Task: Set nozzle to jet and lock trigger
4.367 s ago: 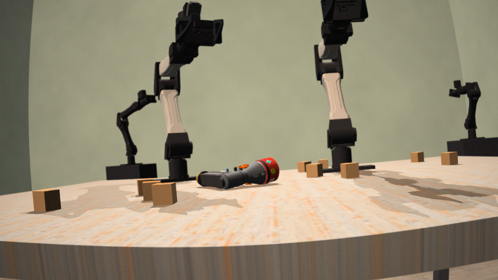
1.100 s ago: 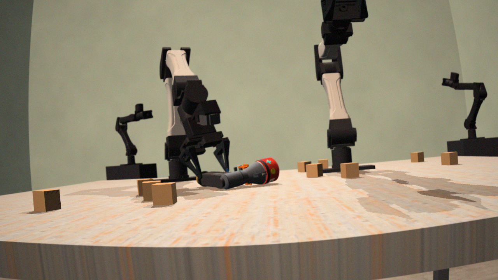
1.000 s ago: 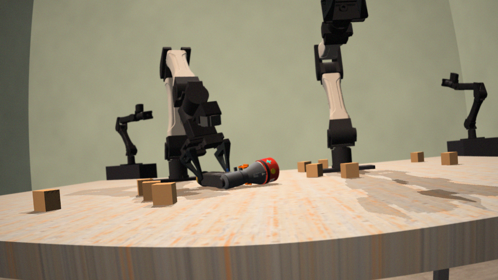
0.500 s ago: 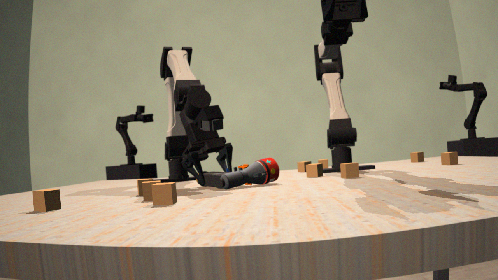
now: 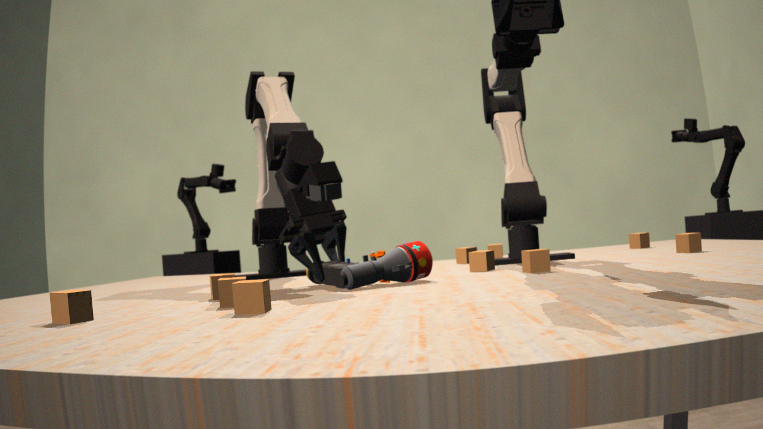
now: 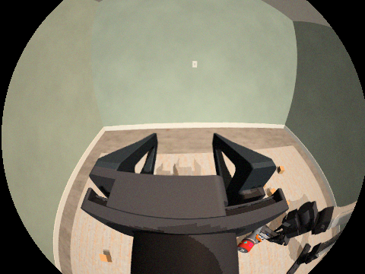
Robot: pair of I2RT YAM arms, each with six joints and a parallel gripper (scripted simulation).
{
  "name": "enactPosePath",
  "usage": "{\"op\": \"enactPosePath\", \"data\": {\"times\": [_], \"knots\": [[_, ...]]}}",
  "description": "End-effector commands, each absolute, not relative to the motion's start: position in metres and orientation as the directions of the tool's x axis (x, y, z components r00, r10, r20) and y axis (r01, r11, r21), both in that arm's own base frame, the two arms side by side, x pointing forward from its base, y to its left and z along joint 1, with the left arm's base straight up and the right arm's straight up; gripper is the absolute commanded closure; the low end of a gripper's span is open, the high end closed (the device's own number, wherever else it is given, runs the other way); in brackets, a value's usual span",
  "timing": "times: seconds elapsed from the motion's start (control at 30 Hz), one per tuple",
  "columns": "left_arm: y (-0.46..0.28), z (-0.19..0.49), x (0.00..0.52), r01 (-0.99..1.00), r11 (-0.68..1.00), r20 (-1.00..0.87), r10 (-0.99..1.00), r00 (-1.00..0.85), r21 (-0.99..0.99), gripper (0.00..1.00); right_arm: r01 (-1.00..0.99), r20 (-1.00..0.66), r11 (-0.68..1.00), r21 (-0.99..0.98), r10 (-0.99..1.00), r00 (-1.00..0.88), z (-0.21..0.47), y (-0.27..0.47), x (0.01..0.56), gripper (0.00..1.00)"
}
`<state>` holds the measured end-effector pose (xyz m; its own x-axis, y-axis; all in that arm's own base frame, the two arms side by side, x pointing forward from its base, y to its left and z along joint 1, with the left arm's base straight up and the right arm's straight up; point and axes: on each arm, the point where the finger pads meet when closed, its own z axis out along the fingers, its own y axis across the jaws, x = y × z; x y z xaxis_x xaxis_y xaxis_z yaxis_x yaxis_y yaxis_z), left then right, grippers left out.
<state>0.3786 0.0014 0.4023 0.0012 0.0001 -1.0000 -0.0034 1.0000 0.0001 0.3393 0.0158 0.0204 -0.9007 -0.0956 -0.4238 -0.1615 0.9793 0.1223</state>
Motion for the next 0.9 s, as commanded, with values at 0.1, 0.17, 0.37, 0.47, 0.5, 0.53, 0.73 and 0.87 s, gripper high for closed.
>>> {"op": "enactPosePath", "data": {"times": [0.1,0.17,0.37,0.47,0.5,0.53,0.73,0.87], "knots": [[-0.002,0.424,0.377,0.004,1.0,-0.998,-0.001,0.056,-0.001,0.36,-0.181,-0.46,0.976,0.118,-0.108,-0.881,0.044,0.018,0.348,0.64],[-0.002,0.424,0.377,0.004,1.0,-0.998,-0.001,0.056,-0.001,0.36,-0.179,-0.482,0.977,0.114,-0.103,-0.87,0.048,0.017,0.354,0.64],[-0.002,0.424,0.377,0.004,1.0,-0.998,-0.001,0.056,-0.001,0.36,-0.169,-0.456,0.978,0.122,-0.096,-0.885,0.059,0.015,0.35,0.64],[-0.002,0.424,0.377,0.004,1.0,-0.998,-0.001,0.056,-0.001,0.36,-0.168,-0.476,0.979,0.115,-0.094,-0.874,0.068,0.012,0.356,0.64],[-0.002,0.424,0.377,0.004,1.0,-0.998,-0.001,0.056,-0.001,0.36,-0.166,-0.493,0.98,0.113,-0.09,-0.865,0.068,0.012,0.36,0.64],[-0.002,0.424,0.377,0.004,1.0,-0.998,-0.001,0.056,-0.001,0.36,-0.171,-0.496,0.979,0.113,-0.093,-0.863,0.069,0.014,0.361,0.64],[-0.002,0.424,0.377,0.004,1.0,-0.998,-0.001,0.056,-0.001,0.36,-0.181,-0.511,0.977,0.113,-0.099,-0.854,0.075,0.02,0.365,0.64],[-0.002,0.424,0.377,0.004,1.0,-0.998,-0.001,0.056,-0.001,0.36,-0.183,-0.507,0.976,0.115,-0.101,-0.856,0.073,0.021,0.365,0.64]]}}
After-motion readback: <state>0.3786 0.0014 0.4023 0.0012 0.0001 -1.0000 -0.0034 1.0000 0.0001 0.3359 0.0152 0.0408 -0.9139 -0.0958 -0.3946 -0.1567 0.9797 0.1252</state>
